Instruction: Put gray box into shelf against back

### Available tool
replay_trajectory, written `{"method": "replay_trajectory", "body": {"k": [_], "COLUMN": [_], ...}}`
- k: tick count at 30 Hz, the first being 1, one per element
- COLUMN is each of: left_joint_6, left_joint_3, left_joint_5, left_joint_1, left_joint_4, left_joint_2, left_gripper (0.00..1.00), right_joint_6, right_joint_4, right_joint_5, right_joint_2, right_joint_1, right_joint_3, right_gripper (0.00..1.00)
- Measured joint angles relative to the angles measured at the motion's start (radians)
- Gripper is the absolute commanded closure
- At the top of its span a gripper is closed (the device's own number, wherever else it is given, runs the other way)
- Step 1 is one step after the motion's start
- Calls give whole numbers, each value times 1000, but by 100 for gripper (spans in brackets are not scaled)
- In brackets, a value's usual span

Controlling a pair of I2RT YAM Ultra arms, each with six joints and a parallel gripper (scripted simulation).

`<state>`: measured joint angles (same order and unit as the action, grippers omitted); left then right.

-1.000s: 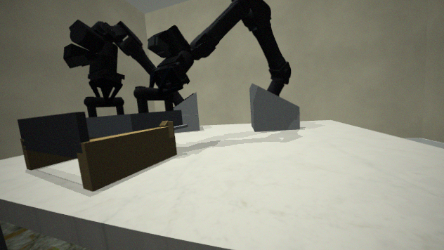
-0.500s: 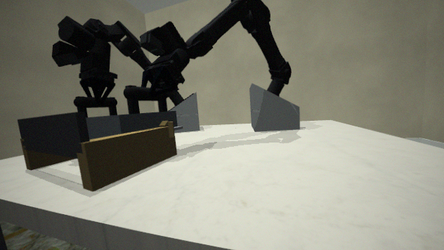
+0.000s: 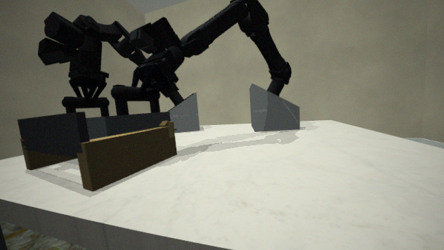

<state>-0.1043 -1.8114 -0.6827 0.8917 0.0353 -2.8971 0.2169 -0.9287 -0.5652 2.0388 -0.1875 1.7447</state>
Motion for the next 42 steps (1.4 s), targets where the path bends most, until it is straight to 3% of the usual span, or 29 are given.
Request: {"method": "replay_trajectory", "body": {"k": [27,42], "left_joint_6": [47,49], "left_joint_3": [-261,-283], "left_joint_5": [19,21], "left_joint_1": [-42,-42], "left_joint_4": [-112,-122], "left_joint_2": [-121,-129], "left_gripper": [86,86], "right_joint_6": [-28,-29], "right_joint_4": [-103,-126], "right_joint_5": [8,10], "right_joint_2": [150,163], "right_joint_1": [-21,-23], "right_joint_3": [272,304], "right_gripper": [86,86]}}
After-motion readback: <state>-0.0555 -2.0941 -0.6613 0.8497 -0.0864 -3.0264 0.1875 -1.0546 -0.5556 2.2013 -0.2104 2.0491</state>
